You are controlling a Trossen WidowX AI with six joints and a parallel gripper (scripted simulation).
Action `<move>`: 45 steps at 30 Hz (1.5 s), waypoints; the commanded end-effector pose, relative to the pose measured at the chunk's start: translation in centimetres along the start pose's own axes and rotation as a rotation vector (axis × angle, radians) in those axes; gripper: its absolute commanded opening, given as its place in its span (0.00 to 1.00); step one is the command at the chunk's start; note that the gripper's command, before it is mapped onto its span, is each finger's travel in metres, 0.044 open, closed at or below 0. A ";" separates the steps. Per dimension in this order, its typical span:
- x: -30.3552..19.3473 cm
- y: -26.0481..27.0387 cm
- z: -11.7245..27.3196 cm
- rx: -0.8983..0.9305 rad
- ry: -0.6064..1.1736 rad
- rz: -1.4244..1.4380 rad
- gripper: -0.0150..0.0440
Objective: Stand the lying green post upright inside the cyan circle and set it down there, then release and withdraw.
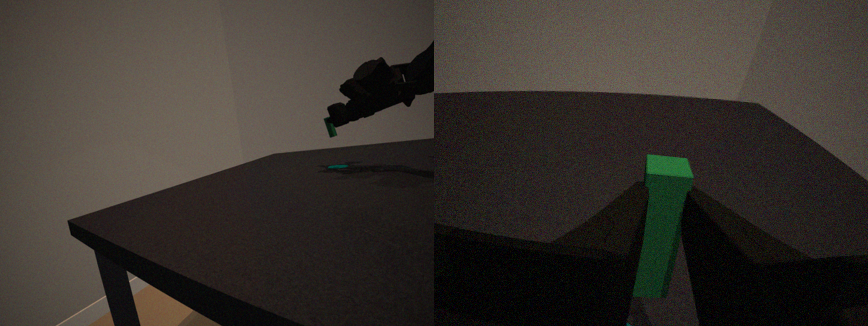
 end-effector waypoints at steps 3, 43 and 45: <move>0.0 -0.2 0.6 0.021 -0.039 -0.033 0.29; -1.9 -0.3 1.2 0.071 -0.108 -0.100 0.29; -2.3 -0.2 1.0 0.071 -0.107 -0.100 0.29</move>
Point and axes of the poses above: the point midway between the two fingers, 35 mm back from their tips, its own z axis back along the fingers, its own y axis across the jaws, x = y × z, the point moved 7 cm from there along z, back along the fingers, and after that the axes turned 8 degrees about -z, right-handed, at the moved point
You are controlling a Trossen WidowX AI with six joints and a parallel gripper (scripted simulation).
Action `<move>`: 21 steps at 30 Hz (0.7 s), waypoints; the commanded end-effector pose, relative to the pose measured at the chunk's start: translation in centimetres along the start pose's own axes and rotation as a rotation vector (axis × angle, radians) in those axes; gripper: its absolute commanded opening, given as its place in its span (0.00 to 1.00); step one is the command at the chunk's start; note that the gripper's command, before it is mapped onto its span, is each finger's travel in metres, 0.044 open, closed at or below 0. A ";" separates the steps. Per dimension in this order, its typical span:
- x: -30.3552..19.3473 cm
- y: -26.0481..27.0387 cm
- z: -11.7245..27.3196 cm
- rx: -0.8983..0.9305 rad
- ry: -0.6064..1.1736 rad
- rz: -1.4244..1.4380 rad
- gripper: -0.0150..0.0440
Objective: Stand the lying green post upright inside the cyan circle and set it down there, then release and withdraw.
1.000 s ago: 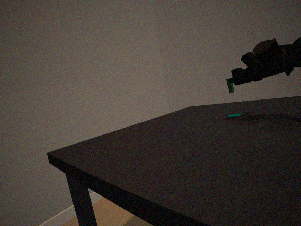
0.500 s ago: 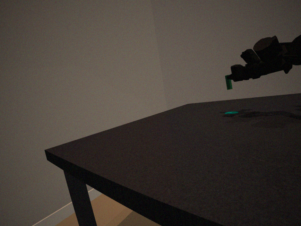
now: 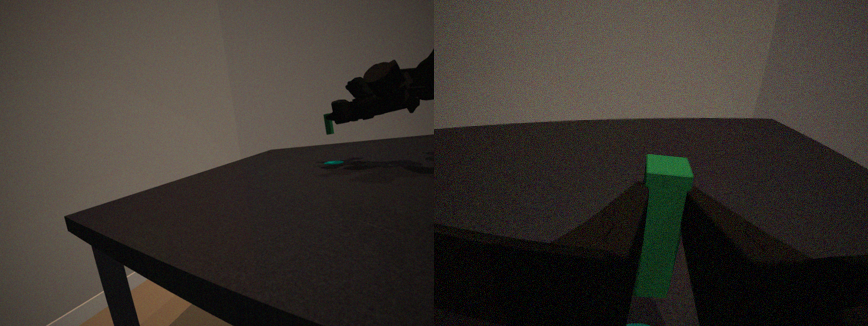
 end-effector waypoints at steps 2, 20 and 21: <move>-1.0 -0.1 -0.2 -0.003 -0.005 -0.008 0.29; -5.0 -0.7 -0.5 -0.004 -0.004 -0.009 0.29; -5.2 -0.8 -0.5 -0.004 -0.004 -0.009 0.29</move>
Point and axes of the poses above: the point midway between the two fingers, 35 mm back from their tips, its own z axis back along the fingers, its own y axis across the jaws, x = y × z, the point moved 7 cm from there along z, back along the fingers, and after that the axes turned 8 degrees about -z, right-handed, at the moved point
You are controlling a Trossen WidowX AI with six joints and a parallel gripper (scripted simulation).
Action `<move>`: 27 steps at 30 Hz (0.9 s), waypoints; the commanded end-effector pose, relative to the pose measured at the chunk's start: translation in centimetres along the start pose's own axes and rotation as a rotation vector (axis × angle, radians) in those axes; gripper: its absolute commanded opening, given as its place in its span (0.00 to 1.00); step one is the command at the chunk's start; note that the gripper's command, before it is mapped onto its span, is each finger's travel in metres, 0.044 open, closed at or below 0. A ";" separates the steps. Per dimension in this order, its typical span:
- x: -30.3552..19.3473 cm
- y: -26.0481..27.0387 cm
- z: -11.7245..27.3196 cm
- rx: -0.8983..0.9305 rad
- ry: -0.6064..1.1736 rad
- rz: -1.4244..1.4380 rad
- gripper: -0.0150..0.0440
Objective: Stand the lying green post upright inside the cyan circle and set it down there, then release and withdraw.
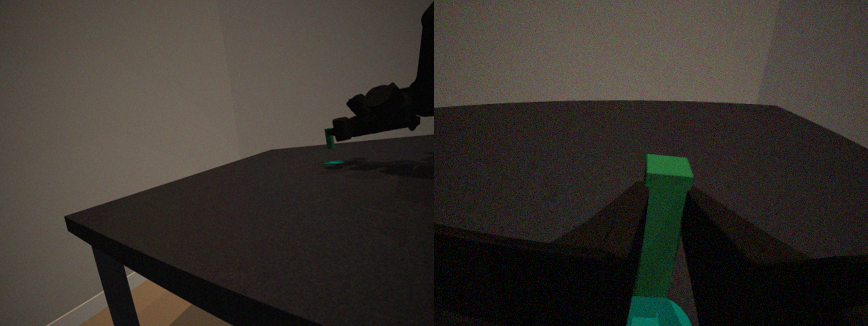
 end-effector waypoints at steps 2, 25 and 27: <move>-1.0 -0.3 0.1 -0.001 -0.007 -0.007 0.29; -4.5 -1.0 -0.1 0.002 0.001 0.003 0.29; -4.5 -1.0 -0.1 0.002 0.001 0.003 0.29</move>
Point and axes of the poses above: the point midway between the two fingers, 35 mm back from their tips, its own z axis back along the fingers, its own y axis across the jaws, x = y × z, the point moved 7 cm from there along z, back along the fingers, and after that the axes turned 8 degrees about -z, right-handed, at the moved point
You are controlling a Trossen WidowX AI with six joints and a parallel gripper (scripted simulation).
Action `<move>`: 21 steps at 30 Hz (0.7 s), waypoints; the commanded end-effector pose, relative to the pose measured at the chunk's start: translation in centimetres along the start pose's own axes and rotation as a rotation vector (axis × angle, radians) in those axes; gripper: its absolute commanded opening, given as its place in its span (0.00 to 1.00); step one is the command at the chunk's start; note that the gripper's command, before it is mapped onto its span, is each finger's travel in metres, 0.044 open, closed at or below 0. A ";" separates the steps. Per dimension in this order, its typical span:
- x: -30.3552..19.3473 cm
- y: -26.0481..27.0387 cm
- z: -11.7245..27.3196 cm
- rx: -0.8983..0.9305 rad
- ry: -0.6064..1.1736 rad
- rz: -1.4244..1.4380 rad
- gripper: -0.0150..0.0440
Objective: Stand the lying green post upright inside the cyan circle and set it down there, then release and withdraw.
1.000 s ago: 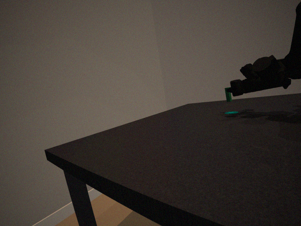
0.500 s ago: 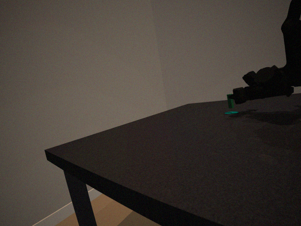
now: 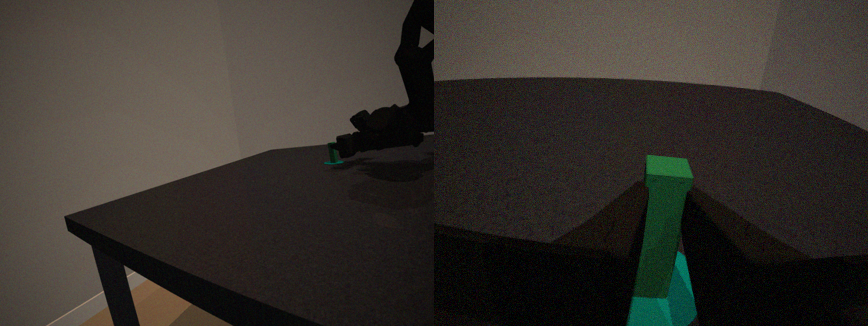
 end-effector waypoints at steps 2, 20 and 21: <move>0.0 0.1 -0.1 0.003 -0.008 -0.011 0.29; 0.0 0.1 -0.1 0.003 -0.008 -0.011 0.93; 0.2 0.2 -0.1 0.003 -0.008 -0.011 0.93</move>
Point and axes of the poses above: the point midway between the two fingers, 35 mm back from their tips, its own z axis back along the fingers, its own y axis across the jaws, x = y × z, the point moved 7 cm from there along z, back along the fingers, and after that the axes turned 8 degrees about -z, right-handed, at the moved point
